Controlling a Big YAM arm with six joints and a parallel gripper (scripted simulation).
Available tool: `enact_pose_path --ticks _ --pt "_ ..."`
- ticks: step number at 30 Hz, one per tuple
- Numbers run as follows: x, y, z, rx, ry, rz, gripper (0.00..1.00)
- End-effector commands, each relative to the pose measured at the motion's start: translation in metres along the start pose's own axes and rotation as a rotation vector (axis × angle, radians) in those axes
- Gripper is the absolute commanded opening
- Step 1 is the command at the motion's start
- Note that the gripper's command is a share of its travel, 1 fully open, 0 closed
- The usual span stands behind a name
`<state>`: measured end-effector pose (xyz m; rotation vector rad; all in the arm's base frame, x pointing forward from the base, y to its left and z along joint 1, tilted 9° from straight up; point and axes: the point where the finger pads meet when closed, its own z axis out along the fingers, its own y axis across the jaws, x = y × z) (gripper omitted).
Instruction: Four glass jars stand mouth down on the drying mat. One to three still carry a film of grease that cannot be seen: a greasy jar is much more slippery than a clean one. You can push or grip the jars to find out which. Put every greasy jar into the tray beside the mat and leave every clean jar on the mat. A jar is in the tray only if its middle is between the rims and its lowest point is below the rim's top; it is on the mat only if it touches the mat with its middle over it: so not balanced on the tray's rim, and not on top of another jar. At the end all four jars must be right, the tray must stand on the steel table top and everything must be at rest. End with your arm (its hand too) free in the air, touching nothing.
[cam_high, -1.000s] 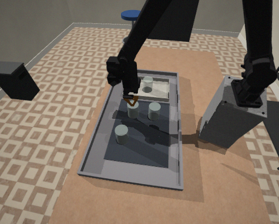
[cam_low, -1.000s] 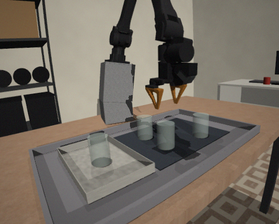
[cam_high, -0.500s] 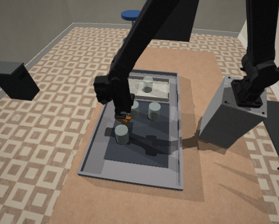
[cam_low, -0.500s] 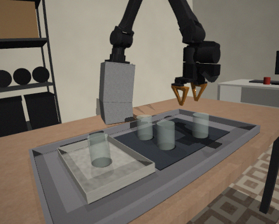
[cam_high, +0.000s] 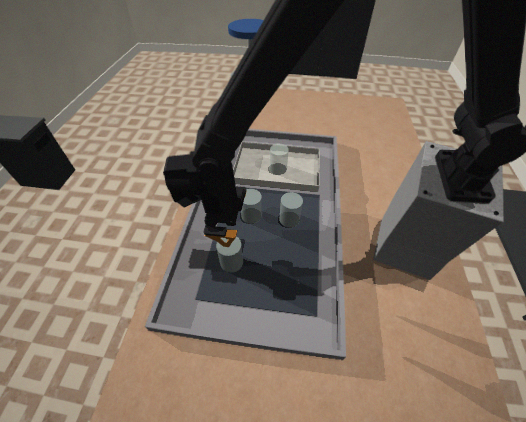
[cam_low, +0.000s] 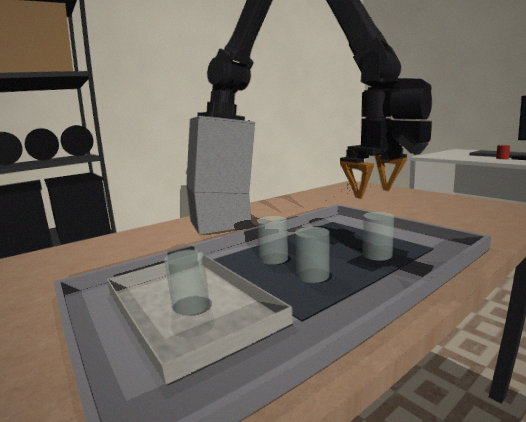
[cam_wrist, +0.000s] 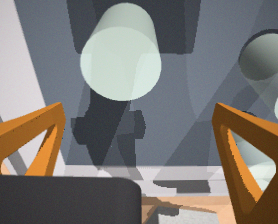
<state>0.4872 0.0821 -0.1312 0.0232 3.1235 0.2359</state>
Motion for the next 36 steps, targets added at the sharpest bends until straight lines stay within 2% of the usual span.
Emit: enact_pose_path --ticks 1,3,11,12,36 --pt "-0.018 0.005 0.005 -0.002 -0.036 0.007 1.00" --pt "-0.019 0.005 0.017 -0.002 -0.036 0.007 1.00" --pt "-0.019 0.005 0.017 -0.002 -0.036 0.007 1.00" --pt "-0.024 0.016 0.020 -0.002 -0.036 0.007 1.00" --pt "-0.021 0.021 0.027 -0.002 -0.036 0.007 1.00"
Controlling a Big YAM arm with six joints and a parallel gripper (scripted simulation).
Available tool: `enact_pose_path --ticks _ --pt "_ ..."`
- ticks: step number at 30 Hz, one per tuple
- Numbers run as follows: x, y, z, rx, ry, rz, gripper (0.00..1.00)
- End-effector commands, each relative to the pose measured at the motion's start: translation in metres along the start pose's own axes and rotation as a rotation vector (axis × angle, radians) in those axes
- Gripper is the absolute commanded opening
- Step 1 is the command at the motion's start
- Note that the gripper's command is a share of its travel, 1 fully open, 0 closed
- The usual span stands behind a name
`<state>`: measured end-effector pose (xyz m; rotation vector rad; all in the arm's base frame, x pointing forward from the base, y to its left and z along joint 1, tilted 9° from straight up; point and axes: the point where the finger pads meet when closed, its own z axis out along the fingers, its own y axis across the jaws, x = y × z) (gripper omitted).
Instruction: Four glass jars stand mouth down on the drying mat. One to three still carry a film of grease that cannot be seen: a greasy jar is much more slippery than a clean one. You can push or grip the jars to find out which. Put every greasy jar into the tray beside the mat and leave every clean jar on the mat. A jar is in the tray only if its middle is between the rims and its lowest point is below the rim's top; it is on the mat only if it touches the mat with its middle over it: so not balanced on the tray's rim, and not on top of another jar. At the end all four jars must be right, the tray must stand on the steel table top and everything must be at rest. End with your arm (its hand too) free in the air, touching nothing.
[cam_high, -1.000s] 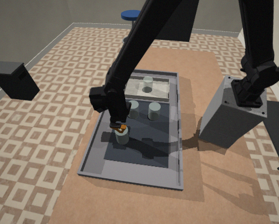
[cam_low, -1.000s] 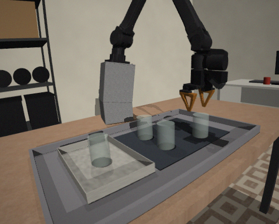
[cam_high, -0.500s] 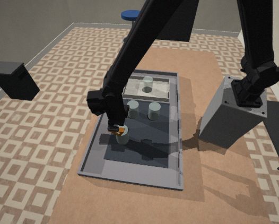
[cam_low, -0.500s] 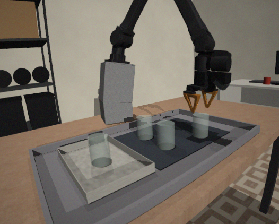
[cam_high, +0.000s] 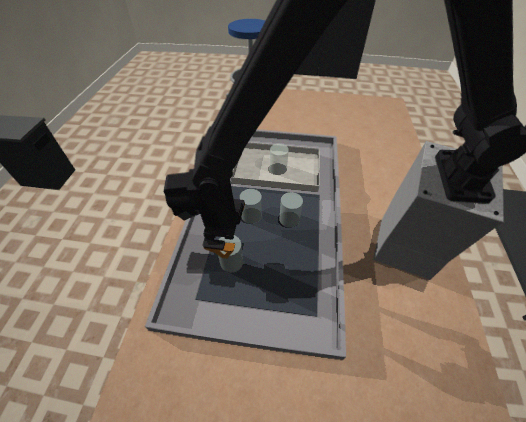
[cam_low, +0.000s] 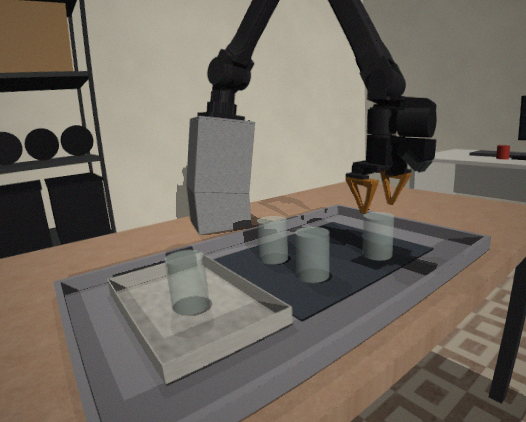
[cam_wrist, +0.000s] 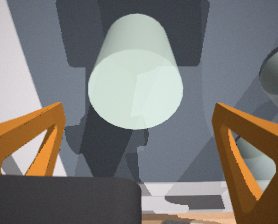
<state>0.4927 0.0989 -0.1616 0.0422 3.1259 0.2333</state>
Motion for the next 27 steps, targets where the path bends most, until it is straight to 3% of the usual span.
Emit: enact_pose_path --ticks 1,27 --pt "-0.016 0.009 -0.006 -0.004 -0.038 -0.005 1.00" --pt "-0.018 0.009 0.038 -0.004 -0.038 -0.005 1.00"
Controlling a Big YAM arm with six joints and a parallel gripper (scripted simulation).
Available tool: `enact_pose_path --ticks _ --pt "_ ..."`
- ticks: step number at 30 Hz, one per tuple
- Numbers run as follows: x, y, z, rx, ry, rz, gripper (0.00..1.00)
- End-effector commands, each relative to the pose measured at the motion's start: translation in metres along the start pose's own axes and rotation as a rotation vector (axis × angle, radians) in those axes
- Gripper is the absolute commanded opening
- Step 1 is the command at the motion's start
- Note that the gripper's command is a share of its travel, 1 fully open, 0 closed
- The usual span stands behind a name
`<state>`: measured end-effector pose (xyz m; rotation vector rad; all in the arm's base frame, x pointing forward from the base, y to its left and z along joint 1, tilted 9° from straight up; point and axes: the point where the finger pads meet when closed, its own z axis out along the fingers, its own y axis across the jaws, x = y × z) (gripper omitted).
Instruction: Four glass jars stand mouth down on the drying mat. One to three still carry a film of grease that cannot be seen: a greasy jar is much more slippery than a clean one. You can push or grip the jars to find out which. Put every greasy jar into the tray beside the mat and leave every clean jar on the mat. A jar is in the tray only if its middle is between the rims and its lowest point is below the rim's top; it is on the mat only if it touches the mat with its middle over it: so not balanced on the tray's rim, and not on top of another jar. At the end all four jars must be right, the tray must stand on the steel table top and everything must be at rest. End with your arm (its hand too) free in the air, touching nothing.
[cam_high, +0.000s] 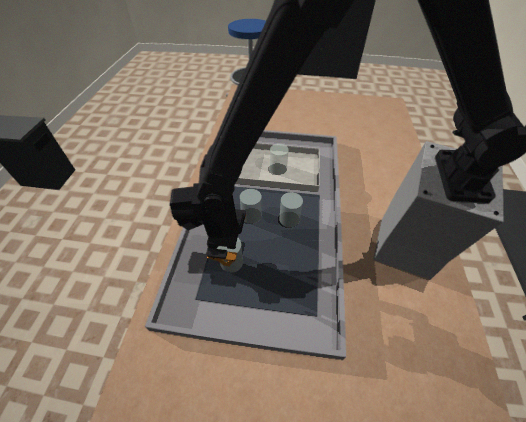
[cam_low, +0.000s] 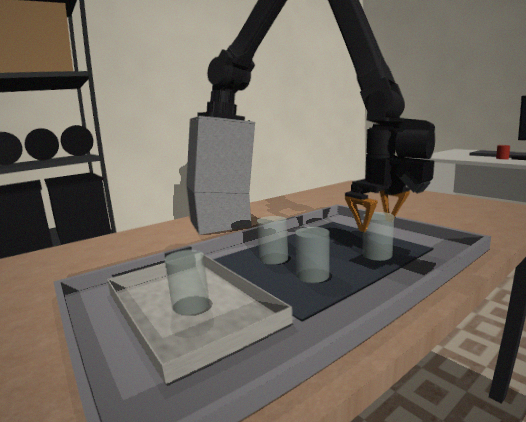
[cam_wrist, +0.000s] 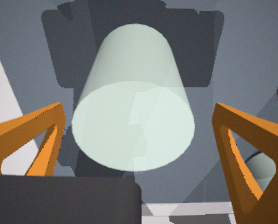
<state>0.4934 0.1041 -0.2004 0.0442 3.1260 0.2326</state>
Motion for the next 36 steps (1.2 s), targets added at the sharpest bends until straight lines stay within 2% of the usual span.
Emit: enact_pose_path --ticks 1,18,19,32,33,36 --pt "-0.0175 0.0096 0.0007 -0.004 -0.038 -0.007 1.00" --pt "-0.0194 0.0115 0.0045 -0.004 -0.038 -0.007 1.00" --pt "-0.0194 0.0115 0.0045 -0.004 -0.038 -0.007 0.70" --pt "-0.0194 0.0115 0.0045 -0.004 -0.038 -0.007 0.70" --pt "-0.0194 0.0115 0.0045 -0.004 -0.038 -0.007 0.00" --pt "-0.0194 0.0115 0.0045 -0.004 -0.038 -0.007 0.00"
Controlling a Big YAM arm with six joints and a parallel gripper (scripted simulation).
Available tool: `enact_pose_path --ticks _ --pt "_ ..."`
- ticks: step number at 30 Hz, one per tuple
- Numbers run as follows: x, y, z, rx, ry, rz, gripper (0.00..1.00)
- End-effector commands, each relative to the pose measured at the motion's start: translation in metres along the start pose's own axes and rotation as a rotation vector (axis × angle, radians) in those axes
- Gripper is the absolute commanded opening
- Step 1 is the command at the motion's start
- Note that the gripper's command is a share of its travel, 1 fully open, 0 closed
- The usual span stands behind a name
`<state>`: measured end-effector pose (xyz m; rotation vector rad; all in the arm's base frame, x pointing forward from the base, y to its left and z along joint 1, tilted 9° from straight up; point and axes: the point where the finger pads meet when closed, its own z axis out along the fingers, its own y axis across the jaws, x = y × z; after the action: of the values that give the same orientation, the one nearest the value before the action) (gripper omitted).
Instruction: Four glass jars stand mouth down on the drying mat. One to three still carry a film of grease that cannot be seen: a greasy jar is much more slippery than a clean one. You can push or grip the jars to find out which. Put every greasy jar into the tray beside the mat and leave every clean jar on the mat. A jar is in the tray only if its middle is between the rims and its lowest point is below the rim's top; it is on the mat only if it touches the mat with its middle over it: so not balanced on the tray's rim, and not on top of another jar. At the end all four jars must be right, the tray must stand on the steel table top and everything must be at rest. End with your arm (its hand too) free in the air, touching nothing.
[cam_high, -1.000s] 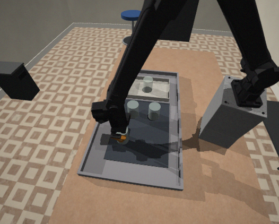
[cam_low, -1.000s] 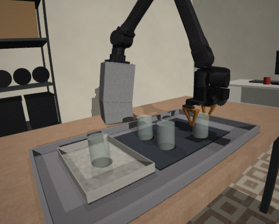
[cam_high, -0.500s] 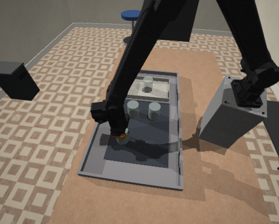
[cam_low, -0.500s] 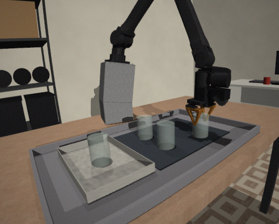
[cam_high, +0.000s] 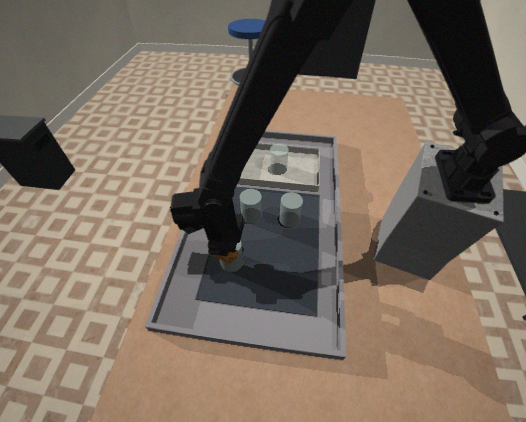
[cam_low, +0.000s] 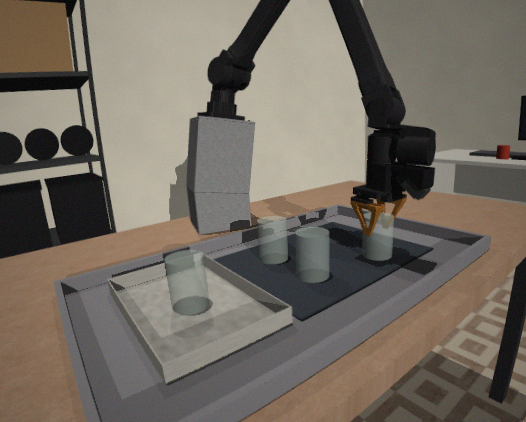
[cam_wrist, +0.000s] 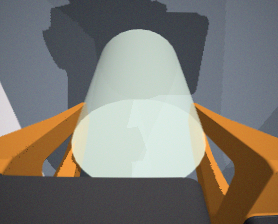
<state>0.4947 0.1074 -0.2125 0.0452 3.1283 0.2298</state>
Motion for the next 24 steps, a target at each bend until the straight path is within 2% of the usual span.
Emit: enact_pose_path --ticks 1,10,24 --pt "-0.018 0.010 -0.008 -0.006 -0.040 -0.007 0.00" --pt "-0.018 0.010 -0.008 -0.007 -0.040 -0.007 0.00" --pt "-0.017 0.010 -0.040 -0.007 -0.040 -0.007 0.00"
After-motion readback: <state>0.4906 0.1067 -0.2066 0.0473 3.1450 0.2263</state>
